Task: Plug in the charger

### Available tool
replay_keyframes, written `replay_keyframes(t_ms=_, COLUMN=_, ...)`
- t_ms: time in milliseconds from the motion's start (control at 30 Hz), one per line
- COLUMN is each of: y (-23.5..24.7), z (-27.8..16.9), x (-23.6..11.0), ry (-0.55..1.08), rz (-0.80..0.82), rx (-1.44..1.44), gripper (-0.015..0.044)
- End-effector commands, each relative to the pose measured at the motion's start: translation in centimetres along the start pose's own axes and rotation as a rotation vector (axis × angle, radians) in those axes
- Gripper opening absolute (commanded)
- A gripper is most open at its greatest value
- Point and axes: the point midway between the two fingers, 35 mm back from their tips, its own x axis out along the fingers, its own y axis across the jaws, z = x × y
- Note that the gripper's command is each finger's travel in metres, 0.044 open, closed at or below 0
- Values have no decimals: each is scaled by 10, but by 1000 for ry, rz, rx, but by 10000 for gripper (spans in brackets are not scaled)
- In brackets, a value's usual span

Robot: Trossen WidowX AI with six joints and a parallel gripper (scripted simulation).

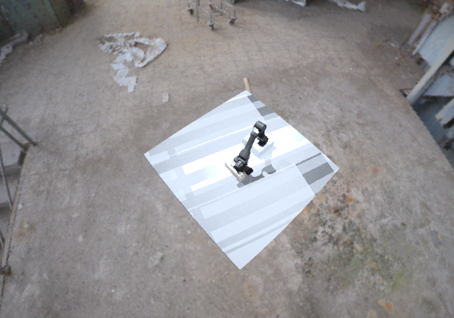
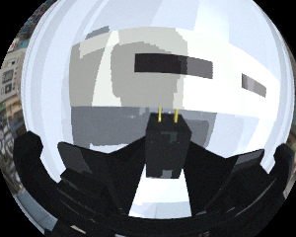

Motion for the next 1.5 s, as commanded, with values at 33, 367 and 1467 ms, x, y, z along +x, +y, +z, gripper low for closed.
replay_keyframes(t_ms=33, y=0, z=1, x=0, ry=2, rz=3, rx=1, gripper=0)
replay_keyframes(t_ms=367, y=1, z=5, x=-1, ry=2, rz=3, rx=1, gripper=0)
replay_keyframes(t_ms=1467, y=1, z=15, x=-2, ry=1, rz=3, rx=1, gripper=0)
